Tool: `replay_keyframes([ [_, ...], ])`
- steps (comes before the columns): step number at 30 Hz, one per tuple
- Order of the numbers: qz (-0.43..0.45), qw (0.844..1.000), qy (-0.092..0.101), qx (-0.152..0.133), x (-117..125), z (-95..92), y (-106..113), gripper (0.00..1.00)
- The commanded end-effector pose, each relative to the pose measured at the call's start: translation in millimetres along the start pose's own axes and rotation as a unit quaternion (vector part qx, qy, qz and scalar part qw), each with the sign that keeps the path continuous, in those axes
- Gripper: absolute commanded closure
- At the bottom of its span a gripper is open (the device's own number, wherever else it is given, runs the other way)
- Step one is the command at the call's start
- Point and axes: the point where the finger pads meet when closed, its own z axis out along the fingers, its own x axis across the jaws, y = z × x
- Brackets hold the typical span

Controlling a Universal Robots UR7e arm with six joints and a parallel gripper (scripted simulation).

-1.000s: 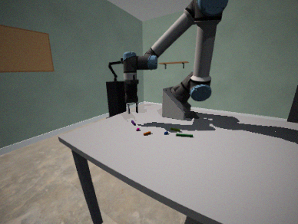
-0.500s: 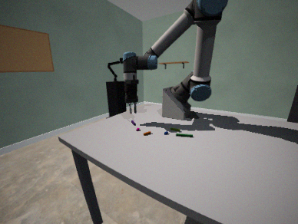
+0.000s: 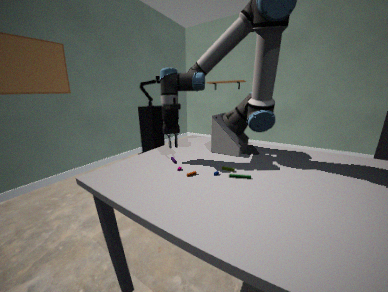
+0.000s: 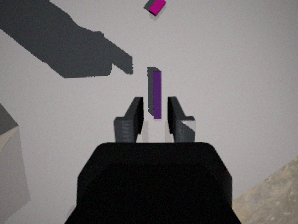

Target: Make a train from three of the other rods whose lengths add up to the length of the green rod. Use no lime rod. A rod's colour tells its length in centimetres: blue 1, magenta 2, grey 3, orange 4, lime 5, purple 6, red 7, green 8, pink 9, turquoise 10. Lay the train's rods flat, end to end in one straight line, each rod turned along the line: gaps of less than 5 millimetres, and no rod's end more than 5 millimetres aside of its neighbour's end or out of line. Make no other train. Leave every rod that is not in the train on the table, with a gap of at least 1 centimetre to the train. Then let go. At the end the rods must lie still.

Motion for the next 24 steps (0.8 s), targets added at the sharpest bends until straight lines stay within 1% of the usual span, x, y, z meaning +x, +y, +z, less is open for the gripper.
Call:
replay_keyframes([
  [1, 0.000, 1.000, 0.001, 0.000, 0.4, -0.5, 0.2, 0.46],
  [11, 0.000, 1.000, 0.001, 0.000, 0.5, 1.4, 0.2, 0.46],
  [24, 0.000, 1.000, 0.001, 0.000, 0.8, 12.0, 0.2, 0.46],
])
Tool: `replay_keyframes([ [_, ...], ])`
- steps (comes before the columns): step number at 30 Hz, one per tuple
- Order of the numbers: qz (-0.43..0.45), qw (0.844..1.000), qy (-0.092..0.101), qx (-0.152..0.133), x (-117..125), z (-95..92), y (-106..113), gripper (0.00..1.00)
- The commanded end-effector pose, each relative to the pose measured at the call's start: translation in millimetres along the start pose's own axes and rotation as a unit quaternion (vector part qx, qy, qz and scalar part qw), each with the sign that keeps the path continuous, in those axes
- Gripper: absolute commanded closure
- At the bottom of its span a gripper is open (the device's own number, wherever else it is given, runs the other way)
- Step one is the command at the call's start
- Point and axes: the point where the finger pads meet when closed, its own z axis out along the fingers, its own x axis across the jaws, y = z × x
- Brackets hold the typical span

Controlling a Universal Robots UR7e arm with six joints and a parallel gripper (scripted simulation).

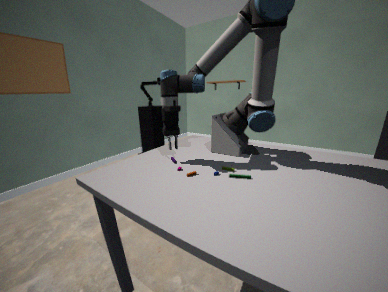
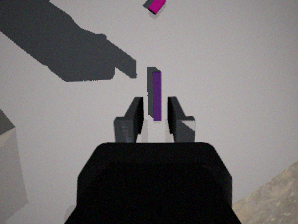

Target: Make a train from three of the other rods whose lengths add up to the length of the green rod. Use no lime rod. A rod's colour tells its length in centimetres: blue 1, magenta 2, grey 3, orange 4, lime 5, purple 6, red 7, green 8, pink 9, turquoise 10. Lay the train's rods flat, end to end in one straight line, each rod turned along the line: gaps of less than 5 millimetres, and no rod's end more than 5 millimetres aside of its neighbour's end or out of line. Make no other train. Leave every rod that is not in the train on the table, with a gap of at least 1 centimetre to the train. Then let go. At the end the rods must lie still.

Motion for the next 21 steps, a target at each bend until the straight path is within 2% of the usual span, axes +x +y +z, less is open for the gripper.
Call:
replay_keyframes([
  [1, 0.000, 1.000, 0.001, 0.000, 0.6, 5.5, 0.2, 0.46],
  [21, 0.000, 1.000, 0.001, 0.000, 1.4, 32.1, 0.3, 0.46],
])
